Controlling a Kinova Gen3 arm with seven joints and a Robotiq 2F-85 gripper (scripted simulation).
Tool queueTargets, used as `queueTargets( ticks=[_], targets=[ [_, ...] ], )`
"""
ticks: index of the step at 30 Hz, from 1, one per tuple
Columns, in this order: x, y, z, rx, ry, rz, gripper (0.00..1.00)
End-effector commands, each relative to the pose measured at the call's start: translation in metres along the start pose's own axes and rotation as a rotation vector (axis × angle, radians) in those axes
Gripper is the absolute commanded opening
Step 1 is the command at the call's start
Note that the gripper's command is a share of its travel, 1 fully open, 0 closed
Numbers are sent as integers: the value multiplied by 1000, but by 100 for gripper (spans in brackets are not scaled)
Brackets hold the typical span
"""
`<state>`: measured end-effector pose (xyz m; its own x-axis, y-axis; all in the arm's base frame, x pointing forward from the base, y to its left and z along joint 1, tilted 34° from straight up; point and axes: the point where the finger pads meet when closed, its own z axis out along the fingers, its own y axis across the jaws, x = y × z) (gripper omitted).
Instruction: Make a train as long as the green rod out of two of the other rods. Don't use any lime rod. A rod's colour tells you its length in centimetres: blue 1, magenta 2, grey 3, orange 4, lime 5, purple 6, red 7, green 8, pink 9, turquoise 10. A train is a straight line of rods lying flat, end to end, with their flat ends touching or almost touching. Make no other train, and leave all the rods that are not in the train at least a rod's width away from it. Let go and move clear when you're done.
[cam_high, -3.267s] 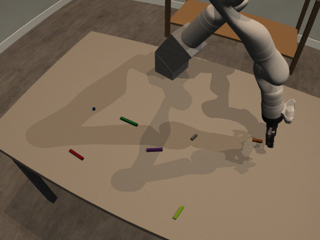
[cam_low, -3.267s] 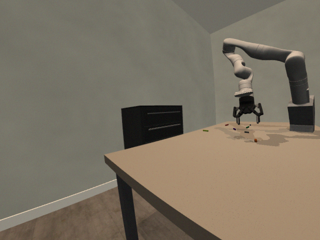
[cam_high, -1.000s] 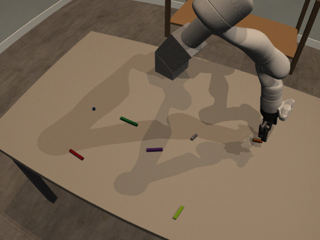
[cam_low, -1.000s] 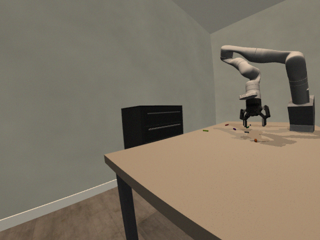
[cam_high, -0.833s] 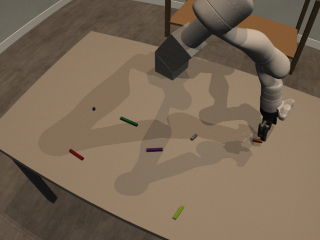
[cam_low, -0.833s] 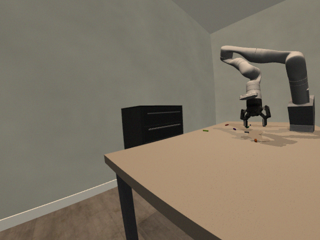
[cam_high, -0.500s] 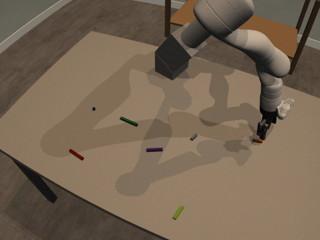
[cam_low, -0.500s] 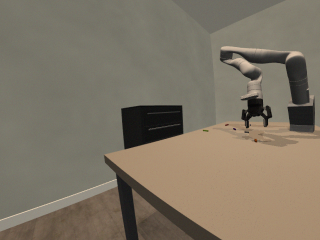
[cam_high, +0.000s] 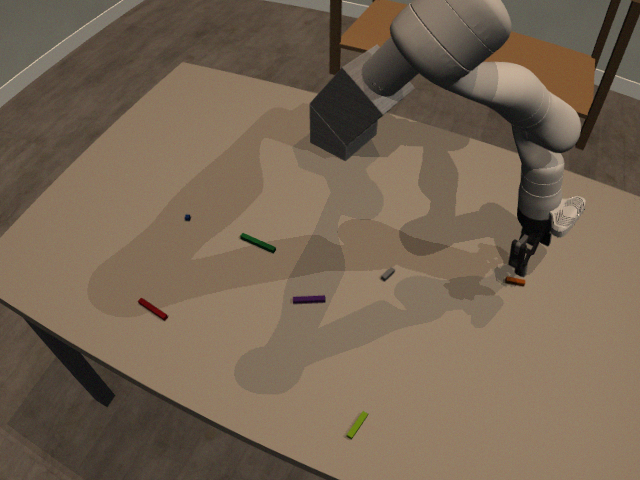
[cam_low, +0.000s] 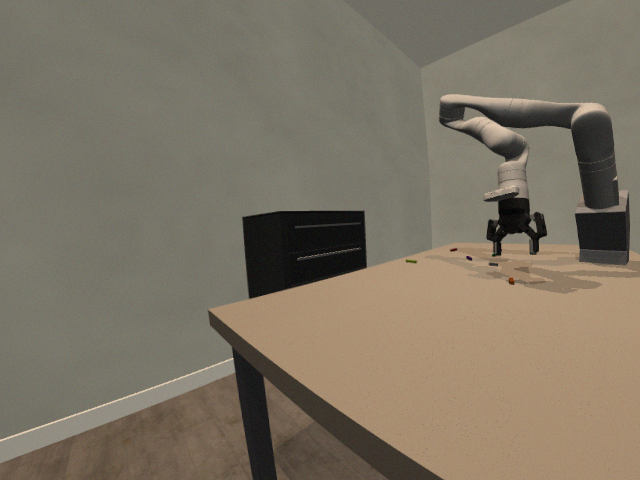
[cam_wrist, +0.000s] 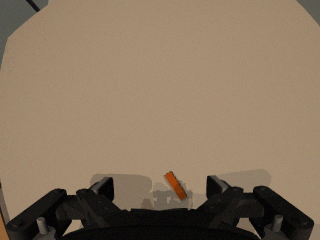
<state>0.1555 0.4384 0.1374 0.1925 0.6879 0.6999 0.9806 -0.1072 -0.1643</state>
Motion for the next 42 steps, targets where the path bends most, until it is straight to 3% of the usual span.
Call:
queueTargets(
  ticks=[1,42],
  targets=[
    [-1,-3,0,4,-1,-2,100],
    [-25,-11,1,-34,-48,124,100]
  ],
)
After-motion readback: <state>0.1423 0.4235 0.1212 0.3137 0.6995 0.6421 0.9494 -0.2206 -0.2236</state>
